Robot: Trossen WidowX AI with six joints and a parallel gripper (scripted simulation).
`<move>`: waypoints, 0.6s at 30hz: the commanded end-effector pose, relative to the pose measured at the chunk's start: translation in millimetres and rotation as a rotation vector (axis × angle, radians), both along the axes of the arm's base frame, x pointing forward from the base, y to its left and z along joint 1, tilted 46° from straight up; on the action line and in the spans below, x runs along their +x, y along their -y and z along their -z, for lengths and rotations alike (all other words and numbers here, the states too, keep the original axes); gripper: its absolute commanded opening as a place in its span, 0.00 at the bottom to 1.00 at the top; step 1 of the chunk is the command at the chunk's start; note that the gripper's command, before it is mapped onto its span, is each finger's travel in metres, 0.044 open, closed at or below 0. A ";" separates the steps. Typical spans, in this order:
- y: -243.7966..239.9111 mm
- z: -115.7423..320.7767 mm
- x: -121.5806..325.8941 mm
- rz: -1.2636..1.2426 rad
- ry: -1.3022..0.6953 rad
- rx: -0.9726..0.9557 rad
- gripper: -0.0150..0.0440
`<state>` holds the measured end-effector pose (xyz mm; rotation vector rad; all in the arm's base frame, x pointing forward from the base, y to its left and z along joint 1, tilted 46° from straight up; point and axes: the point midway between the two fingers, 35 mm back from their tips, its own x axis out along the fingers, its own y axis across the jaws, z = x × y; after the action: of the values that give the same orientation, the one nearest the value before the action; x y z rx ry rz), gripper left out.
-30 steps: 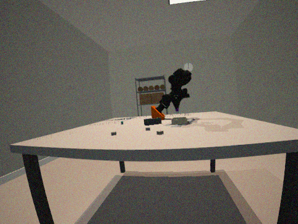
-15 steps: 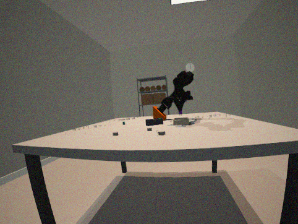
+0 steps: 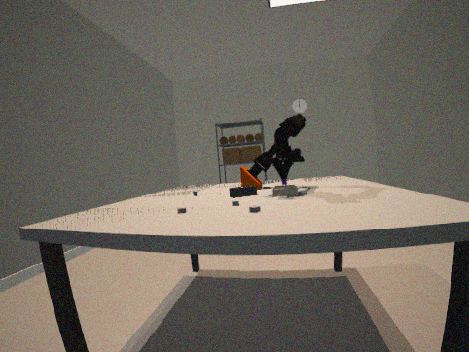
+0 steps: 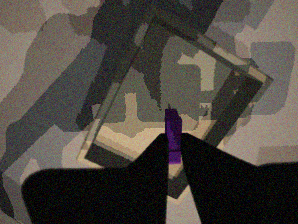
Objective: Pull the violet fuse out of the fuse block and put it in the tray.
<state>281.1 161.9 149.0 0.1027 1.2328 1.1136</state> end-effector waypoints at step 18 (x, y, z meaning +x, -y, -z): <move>26.3 -25.3 2.7 0.001 -0.005 0.002 0.81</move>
<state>281.9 145.9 163.3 0.1050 1.2439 1.1143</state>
